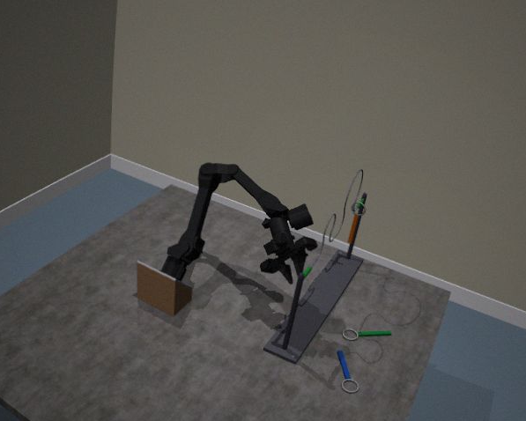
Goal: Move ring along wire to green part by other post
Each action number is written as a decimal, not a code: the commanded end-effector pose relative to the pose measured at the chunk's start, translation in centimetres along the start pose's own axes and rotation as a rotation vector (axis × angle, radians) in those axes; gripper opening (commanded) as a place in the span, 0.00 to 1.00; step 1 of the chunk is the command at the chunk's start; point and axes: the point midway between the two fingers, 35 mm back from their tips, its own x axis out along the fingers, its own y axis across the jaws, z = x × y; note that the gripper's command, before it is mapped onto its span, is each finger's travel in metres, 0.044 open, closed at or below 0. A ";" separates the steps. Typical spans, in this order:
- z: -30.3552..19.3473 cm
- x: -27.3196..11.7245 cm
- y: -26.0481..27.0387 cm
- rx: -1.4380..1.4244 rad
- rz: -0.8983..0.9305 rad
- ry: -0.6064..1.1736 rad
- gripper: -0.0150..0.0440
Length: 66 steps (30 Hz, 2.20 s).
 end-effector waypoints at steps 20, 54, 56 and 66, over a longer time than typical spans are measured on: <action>-21.0 -6.3 -0.3 -0.793 0.407 0.101 0.53; -38.6 -24.0 -4.5 -1.127 0.902 -0.015 0.53; -38.3 -23.8 -3.1 -1.127 0.903 -0.015 0.53; -38.6 -23.5 -2.6 -1.127 0.904 -0.015 0.53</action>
